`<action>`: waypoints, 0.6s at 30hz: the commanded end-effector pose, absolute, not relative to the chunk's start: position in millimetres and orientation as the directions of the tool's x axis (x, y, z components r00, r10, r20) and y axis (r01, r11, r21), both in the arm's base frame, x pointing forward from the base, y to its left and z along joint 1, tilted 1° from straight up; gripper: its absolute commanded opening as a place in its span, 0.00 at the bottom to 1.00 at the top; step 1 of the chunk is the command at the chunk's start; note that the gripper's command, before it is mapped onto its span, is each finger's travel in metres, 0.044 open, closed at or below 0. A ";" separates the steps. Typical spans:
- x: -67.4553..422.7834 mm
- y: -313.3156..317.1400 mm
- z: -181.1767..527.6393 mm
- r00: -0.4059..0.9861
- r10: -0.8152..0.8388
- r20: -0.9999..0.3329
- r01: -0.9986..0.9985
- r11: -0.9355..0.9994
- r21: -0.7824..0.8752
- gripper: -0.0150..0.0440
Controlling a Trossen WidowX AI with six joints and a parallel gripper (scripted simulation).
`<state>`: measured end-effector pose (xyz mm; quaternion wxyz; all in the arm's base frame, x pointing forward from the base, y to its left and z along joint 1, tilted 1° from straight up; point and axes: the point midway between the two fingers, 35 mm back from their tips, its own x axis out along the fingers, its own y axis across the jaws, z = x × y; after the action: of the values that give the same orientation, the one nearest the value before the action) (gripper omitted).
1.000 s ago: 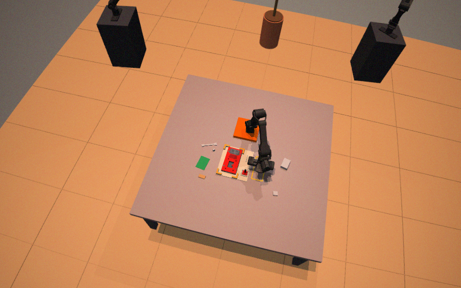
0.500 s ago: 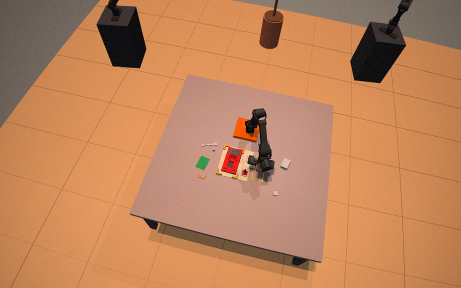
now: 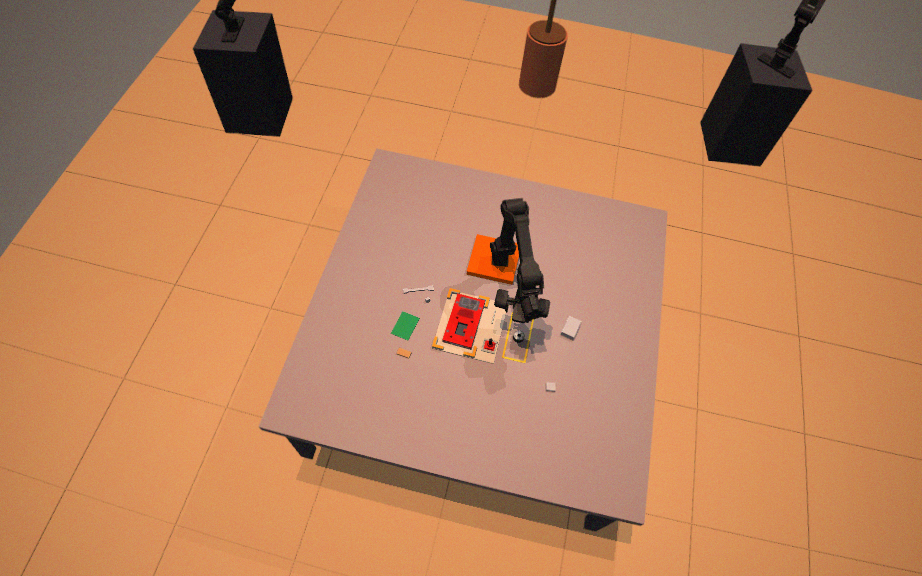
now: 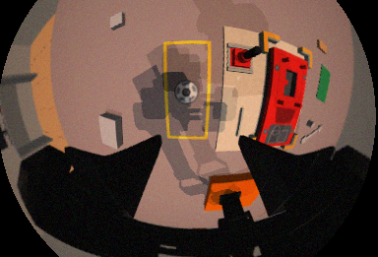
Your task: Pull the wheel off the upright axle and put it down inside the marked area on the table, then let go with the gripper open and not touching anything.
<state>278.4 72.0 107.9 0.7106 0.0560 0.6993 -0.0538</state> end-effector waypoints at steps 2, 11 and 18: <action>237.3 61.5 127.3 0.011 0.003 -1.000 0.160 0.987 0.004 1.00; 237.3 61.5 127.3 0.011 0.003 -1.000 0.160 0.987 0.004 1.00; 237.3 61.5 127.3 0.011 0.003 -1.000 0.160 0.987 0.004 1.00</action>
<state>239.8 61.9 128.7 0.7121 0.0566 0.6977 -0.0533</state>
